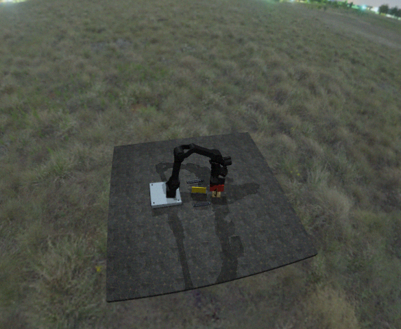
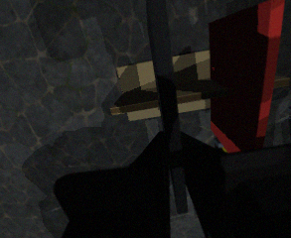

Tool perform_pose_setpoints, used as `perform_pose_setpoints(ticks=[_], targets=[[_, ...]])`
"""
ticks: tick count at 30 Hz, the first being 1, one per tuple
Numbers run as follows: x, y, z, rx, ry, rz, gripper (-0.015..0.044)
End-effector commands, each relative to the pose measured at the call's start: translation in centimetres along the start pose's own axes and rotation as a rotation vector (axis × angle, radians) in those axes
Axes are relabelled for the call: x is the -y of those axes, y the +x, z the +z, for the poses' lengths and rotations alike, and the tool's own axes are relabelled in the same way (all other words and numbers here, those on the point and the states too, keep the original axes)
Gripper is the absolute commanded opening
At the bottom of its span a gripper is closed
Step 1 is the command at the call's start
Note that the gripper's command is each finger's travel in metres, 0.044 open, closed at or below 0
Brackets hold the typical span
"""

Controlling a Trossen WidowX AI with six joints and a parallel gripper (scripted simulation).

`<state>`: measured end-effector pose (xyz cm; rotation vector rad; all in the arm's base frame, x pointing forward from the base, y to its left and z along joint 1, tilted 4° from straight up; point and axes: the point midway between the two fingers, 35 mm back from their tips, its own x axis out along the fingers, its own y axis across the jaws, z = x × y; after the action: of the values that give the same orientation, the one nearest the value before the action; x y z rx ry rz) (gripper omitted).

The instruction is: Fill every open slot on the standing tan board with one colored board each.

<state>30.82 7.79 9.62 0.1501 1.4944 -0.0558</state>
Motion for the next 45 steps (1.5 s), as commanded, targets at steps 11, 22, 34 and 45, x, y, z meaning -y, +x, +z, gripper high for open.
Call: perform_pose_setpoints(ticks=[11, 22, 34, 45], targets=[[0.16, 0.15, -0.27, -0.008, -0.018, -0.002, 0.0], [0.12, 0.07, -0.28, -0.008, -0.026, -0.002, 0.0], [0.05, 0.29, -0.16, -0.008, -0.017, -0.002, 0.0], [0.06, 0.83, -0.18, -0.008, -0.011, -0.002, 0.0]])
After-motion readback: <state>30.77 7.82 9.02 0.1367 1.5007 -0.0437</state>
